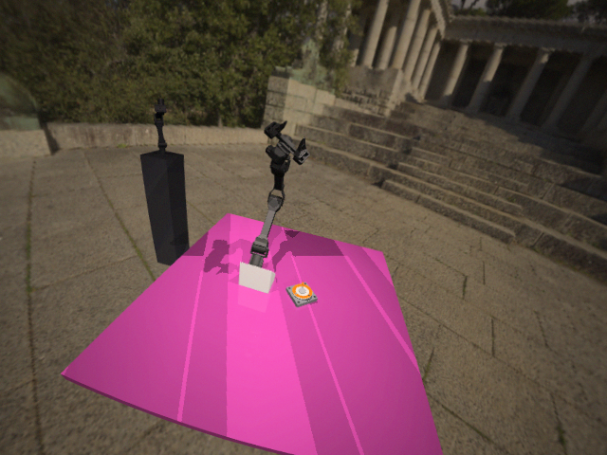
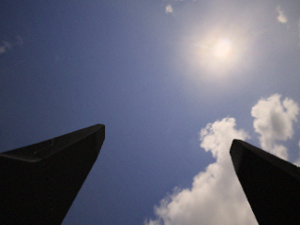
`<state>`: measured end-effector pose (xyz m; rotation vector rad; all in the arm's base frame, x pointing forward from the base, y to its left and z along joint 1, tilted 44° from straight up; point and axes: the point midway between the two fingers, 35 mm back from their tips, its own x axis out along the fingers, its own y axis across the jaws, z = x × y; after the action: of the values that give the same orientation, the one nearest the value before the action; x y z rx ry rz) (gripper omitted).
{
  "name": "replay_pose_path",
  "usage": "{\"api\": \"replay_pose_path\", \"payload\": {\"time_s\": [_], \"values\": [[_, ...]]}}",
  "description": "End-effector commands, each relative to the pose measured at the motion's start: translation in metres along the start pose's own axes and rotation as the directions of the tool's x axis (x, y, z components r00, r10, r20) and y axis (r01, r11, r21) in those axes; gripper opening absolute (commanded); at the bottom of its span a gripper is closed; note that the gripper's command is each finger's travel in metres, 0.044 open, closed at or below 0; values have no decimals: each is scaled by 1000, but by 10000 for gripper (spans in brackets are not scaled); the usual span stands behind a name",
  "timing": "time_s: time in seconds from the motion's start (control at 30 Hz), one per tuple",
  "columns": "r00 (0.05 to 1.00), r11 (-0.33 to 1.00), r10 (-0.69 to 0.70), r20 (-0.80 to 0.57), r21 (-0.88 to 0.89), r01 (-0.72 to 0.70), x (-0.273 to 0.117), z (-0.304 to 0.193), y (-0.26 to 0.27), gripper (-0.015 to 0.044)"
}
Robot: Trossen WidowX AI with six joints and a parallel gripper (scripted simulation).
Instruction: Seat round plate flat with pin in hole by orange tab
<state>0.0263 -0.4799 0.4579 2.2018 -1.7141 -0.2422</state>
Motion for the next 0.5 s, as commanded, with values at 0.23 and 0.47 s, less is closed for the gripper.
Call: {"api": "replay_pose_path", "payload": {"time_s": [0.23, 0.47], "values": [[929, 845, -331, 167, -385, 371, 11, 56, -124, 190], [760, 481, -584, 286, -633, 607, -13, 97, -229, 6]]}}
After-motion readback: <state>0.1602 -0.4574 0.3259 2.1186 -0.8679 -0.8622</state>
